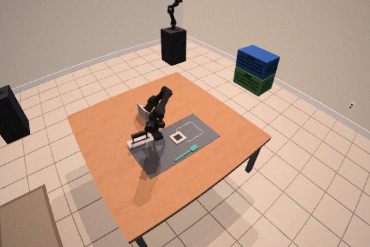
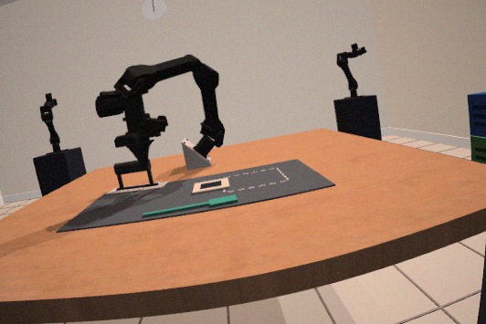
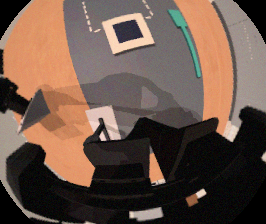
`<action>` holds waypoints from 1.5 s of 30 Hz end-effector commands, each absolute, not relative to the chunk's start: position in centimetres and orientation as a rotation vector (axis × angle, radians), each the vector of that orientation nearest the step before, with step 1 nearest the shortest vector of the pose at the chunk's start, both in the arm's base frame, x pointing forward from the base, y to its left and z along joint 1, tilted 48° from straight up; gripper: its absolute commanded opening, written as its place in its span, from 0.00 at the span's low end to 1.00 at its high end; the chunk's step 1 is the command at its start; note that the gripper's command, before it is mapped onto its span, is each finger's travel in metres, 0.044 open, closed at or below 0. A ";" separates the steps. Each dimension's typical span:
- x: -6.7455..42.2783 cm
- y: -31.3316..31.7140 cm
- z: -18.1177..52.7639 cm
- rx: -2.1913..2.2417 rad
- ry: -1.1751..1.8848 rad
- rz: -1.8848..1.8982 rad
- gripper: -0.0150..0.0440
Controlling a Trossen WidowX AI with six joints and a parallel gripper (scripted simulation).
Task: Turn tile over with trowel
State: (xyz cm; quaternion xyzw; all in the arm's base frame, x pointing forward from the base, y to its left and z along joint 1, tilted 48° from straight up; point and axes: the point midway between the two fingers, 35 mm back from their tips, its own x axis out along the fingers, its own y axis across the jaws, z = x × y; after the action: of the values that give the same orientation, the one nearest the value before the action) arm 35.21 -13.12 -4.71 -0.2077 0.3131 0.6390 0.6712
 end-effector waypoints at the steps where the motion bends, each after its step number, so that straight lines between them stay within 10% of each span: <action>1: 35.2 -13.1 -4.7 -0.468 0.705 1.440 0.25; 6: 35.2 -13.1 -4.7 -0.468 0.705 1.440 0.42; 45: 35.2 -13.1 -4.7 -0.468 0.705 1.440 0.25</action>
State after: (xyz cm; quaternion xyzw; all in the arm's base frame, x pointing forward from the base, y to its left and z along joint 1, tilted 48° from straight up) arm 35.21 -13.12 -4.71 -0.2077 0.3131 0.6390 0.6712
